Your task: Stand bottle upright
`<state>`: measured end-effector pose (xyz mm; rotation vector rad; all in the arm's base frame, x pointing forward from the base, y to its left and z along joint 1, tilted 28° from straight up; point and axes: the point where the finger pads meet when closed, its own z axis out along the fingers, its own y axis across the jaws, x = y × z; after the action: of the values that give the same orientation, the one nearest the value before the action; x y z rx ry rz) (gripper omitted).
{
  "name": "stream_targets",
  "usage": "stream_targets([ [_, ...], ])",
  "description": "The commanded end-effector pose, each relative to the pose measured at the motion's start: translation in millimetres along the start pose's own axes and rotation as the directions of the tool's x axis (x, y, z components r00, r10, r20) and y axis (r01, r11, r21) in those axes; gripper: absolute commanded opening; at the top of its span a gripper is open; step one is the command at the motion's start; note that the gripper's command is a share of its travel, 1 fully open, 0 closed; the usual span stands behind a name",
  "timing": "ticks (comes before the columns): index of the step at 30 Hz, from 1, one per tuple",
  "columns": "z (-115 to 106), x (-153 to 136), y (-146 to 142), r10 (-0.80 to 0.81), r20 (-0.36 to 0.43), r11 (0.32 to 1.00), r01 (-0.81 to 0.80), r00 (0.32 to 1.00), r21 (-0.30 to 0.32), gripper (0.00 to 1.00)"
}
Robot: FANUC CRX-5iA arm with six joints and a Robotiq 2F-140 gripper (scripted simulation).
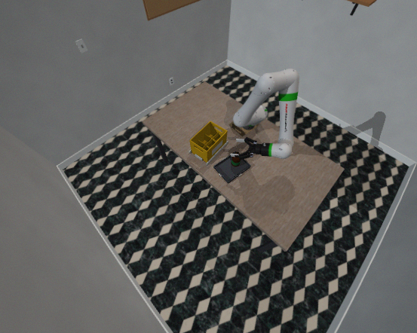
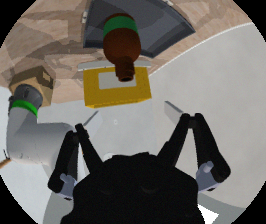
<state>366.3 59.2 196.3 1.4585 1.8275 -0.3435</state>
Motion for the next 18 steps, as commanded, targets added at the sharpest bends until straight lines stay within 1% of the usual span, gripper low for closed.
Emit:
stream_targets([
  [1,-2,-5,0,0.000,0.000,1.000,0.000,1.000,0.000,1.00],
  [10,-7,-19,0,0.000,0.000,1.000,0.000,1.000,0.000,1.00],
  [18,-9,-24,0,0.000,0.000,1.000,0.000,1.000,0.000,1.00],
])
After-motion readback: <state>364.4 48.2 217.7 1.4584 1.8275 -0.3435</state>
